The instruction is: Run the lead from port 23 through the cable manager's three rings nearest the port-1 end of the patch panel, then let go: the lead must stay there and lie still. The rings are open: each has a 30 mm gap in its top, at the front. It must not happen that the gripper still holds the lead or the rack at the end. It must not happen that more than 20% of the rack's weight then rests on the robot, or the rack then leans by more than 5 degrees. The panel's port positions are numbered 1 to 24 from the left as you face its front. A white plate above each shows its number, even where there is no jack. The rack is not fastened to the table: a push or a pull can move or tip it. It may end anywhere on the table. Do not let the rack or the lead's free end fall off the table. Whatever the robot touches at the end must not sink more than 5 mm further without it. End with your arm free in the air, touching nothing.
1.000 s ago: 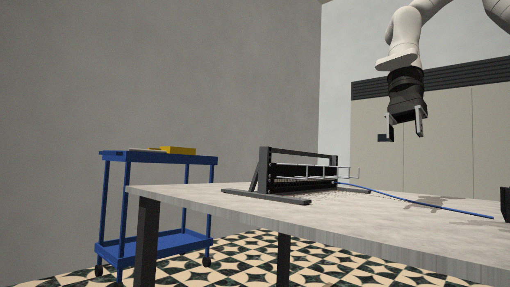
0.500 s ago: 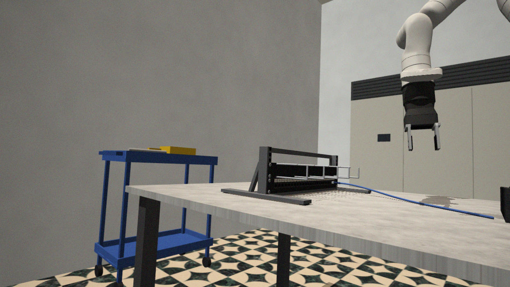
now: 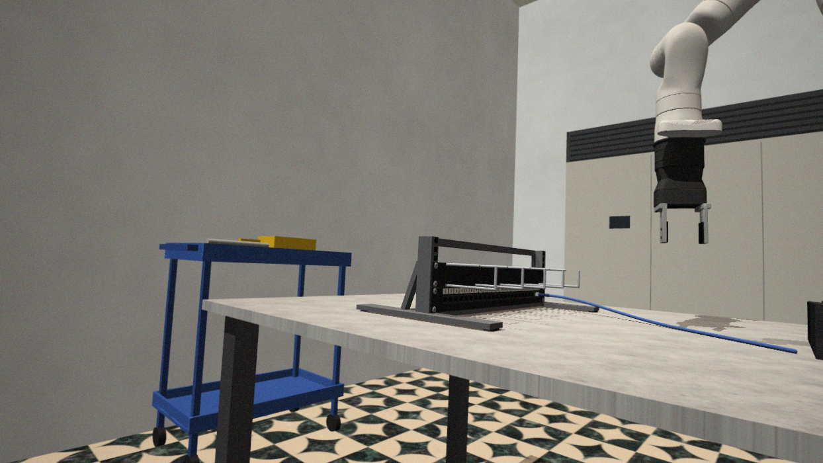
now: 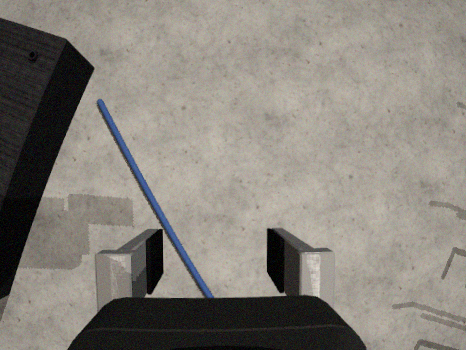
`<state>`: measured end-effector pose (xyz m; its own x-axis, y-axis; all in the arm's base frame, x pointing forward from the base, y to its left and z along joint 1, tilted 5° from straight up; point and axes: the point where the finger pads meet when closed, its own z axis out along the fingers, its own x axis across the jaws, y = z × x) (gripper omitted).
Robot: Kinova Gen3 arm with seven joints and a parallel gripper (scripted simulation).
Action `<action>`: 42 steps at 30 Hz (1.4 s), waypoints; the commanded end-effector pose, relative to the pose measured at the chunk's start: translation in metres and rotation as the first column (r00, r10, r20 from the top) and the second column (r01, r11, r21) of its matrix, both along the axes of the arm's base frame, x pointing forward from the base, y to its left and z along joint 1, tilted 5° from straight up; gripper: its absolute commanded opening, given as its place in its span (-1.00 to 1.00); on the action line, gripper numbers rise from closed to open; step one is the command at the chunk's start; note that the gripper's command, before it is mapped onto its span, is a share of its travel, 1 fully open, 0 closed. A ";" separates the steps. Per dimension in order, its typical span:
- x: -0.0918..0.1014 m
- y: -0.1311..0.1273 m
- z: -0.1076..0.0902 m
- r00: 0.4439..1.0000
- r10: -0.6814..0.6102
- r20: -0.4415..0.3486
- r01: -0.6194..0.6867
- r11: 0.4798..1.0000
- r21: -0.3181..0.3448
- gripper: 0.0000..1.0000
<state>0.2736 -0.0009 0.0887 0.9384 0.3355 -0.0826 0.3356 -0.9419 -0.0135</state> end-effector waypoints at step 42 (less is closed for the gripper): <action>0.001 -0.003 0.001 1.000 0.002 0.006 -0.002 1.000 -0.005 -1.00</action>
<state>0.2743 -0.0040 0.0897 0.9386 0.3356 -0.0795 0.3362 -0.9418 -0.0072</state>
